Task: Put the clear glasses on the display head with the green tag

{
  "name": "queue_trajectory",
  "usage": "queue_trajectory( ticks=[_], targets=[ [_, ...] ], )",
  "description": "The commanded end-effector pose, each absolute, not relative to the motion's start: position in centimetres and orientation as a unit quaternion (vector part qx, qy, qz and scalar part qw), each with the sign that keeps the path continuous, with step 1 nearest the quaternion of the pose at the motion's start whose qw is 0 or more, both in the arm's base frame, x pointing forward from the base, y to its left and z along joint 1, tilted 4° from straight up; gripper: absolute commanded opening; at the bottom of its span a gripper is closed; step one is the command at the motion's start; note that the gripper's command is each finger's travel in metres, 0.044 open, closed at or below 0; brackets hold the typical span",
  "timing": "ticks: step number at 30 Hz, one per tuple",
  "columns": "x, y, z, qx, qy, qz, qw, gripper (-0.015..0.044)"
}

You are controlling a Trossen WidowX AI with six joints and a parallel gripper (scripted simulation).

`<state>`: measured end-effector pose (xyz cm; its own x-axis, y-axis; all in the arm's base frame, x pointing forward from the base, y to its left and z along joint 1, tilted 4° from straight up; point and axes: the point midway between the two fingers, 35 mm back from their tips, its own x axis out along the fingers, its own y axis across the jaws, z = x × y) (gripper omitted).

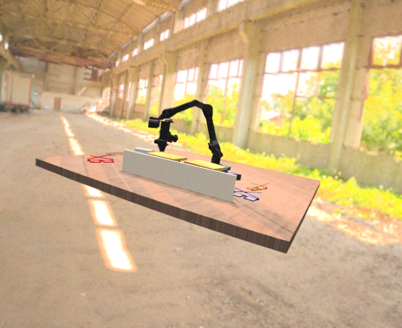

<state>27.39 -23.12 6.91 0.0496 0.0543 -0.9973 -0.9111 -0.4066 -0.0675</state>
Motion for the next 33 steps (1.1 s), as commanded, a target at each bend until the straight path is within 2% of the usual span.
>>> queue_trajectory(
  ticks=[1, 33],
  targets=[
    [27.59, -23.50, 7.22, -0.601, 0.359, 0.585, 0.409, 0.0000],
    [27.40, -23.06, 7.22, -0.601, 0.359, 0.585, 0.409, 0.0000]
  ],
)
